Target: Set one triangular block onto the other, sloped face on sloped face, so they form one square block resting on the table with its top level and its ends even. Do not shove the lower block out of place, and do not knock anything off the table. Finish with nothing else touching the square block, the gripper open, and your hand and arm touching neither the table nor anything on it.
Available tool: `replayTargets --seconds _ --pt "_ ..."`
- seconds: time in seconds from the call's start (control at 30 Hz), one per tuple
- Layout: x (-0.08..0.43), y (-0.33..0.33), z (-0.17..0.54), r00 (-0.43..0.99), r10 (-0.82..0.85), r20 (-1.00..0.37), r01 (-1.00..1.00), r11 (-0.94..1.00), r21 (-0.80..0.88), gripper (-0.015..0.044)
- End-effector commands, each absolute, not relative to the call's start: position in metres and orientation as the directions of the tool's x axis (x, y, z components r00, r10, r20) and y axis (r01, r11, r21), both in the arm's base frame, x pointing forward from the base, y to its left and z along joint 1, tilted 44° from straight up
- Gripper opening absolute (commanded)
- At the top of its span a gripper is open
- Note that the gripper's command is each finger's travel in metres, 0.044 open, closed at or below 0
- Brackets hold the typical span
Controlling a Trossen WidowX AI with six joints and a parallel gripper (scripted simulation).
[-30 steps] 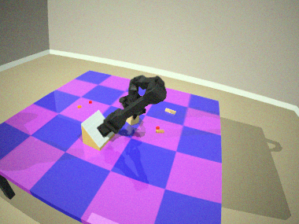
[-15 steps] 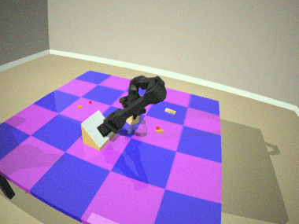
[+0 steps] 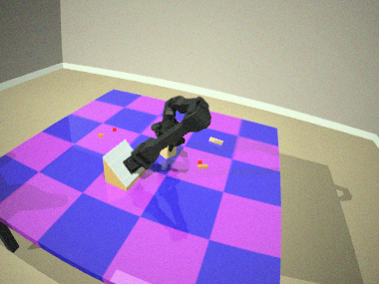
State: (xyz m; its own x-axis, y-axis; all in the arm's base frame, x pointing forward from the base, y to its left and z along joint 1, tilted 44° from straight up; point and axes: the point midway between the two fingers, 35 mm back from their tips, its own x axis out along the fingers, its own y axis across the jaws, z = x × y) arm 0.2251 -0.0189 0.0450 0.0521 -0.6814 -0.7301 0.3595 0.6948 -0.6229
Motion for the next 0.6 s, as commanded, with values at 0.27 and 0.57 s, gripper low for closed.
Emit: replayTargets --seconds 0.27,0.57 --pt "0.2251 -0.0189 0.0450 0.052 -0.681 -0.730 0.360 0.695 -0.623 0.0368" --pt "0.2251 -0.0189 0.0450 0.052 -0.681 -0.730 0.360 0.695 -0.623 0.0440"
